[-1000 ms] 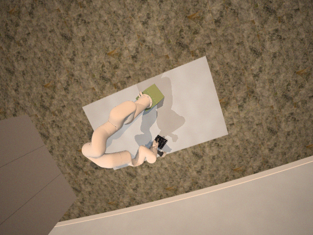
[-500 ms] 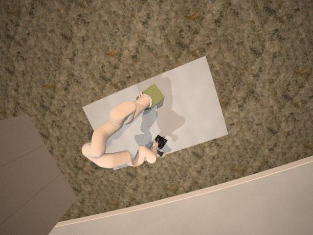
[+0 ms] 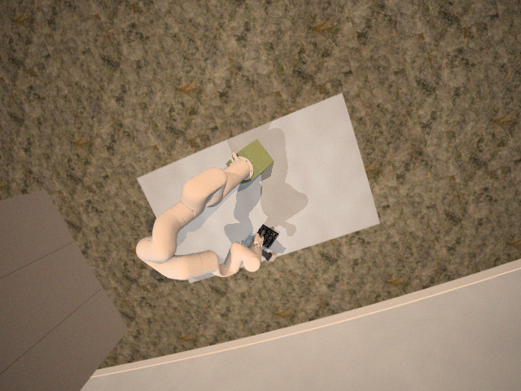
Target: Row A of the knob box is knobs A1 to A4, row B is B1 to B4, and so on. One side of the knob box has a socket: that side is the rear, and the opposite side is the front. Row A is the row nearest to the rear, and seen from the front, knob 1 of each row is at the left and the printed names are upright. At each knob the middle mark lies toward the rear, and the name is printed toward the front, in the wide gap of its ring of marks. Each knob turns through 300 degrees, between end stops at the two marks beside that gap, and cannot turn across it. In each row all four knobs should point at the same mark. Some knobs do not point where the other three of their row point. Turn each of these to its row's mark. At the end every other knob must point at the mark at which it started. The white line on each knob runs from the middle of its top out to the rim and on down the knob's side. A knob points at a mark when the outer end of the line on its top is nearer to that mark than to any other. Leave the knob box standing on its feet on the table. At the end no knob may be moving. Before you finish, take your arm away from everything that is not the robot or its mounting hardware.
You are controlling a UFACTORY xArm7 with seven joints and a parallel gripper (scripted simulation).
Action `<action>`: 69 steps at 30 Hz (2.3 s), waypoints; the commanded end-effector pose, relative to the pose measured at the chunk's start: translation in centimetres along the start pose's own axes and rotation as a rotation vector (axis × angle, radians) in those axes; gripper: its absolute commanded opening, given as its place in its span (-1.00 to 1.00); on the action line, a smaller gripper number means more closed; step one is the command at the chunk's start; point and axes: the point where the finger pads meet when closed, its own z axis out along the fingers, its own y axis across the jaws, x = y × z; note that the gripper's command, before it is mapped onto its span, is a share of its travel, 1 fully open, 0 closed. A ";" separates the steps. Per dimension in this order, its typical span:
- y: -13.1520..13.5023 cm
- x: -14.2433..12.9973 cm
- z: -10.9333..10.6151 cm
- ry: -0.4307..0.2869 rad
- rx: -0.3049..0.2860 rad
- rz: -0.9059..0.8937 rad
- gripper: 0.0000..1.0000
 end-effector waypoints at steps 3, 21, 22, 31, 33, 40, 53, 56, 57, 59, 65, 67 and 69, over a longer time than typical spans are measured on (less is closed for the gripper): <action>0.0 0.1 -0.1 0.003 -0.001 0.000 1.00; 0.0 0.3 -0.1 0.003 -0.001 0.039 1.00; 0.0 0.4 -0.2 0.002 -0.002 0.062 1.00; -0.3 1.9 -0.5 0.000 -0.003 0.341 1.00; -0.3 2.2 -0.6 0.000 -0.003 0.398 1.00; -0.6 3.2 -0.8 0.000 -0.004 0.575 1.00; -1.2 4.9 -1.2 0.001 -0.004 0.882 1.00; -1.5 5.6 -1.3 0.001 -0.004 1.007 1.00; -1.5 5.8 -1.4 0.001 -0.004 1.032 1.00; -1.7 6.1 -1.4 0.001 -0.003 1.089 1.00; -2.1 7.1 -1.6 0.002 -0.002 1.256 1.00; -2.3 7.4 -1.7 0.002 -0.002 1.312 1.00; -2.4 7.5 -1.7 0.003 -0.002 1.339 1.00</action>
